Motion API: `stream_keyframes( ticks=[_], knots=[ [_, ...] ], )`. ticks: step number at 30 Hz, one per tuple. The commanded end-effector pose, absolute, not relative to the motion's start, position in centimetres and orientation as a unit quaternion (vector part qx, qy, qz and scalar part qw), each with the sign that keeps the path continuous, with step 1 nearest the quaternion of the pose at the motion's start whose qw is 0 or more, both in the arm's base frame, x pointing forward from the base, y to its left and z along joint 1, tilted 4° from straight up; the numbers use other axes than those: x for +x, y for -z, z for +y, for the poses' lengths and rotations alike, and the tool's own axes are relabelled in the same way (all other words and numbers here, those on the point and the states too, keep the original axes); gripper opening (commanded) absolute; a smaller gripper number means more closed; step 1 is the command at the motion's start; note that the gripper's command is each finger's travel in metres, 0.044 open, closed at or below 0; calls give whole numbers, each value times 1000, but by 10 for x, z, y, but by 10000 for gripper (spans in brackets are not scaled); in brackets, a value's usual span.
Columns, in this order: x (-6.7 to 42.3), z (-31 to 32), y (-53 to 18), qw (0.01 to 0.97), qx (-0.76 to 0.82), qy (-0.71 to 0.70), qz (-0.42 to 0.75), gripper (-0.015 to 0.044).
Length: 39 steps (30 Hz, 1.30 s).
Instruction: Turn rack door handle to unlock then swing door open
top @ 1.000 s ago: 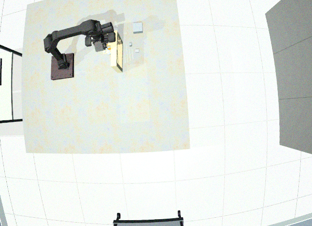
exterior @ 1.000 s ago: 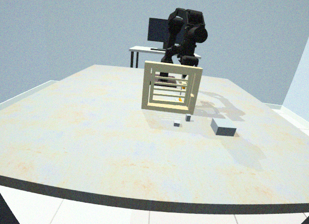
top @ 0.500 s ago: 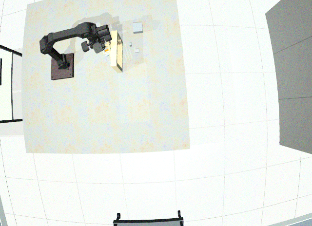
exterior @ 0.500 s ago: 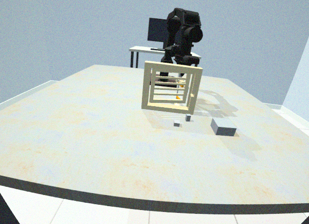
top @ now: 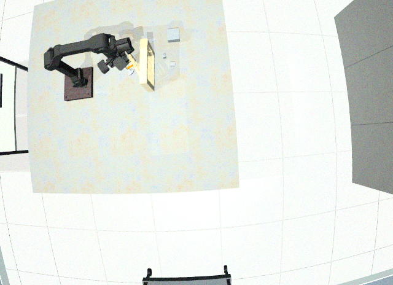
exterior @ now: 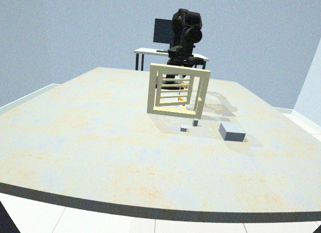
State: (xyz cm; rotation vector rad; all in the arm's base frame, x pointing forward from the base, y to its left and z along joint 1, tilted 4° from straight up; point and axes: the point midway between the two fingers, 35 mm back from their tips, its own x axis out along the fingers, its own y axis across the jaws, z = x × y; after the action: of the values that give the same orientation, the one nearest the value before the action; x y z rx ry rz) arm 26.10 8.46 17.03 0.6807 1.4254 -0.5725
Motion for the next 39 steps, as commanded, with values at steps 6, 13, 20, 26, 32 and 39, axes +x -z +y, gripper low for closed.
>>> stream_keyframes(
  ticks=[6, 13, 20, 26, 32, 39],
  knots=[
    [252, 69, -169, 691, 252, 204, 646, 8],
    [245, 55, -167, 702, 218, 172, 655, 8],
    [240, 41, -166, 712, 183, 141, 663, 8],
    [237, 29, -165, 719, 155, 116, 668, 8],
    [235, 18, -165, 724, 127, 91, 672, 8],
    [233, 4, -164, 729, 95, 62, 675, 8]
  ],
)
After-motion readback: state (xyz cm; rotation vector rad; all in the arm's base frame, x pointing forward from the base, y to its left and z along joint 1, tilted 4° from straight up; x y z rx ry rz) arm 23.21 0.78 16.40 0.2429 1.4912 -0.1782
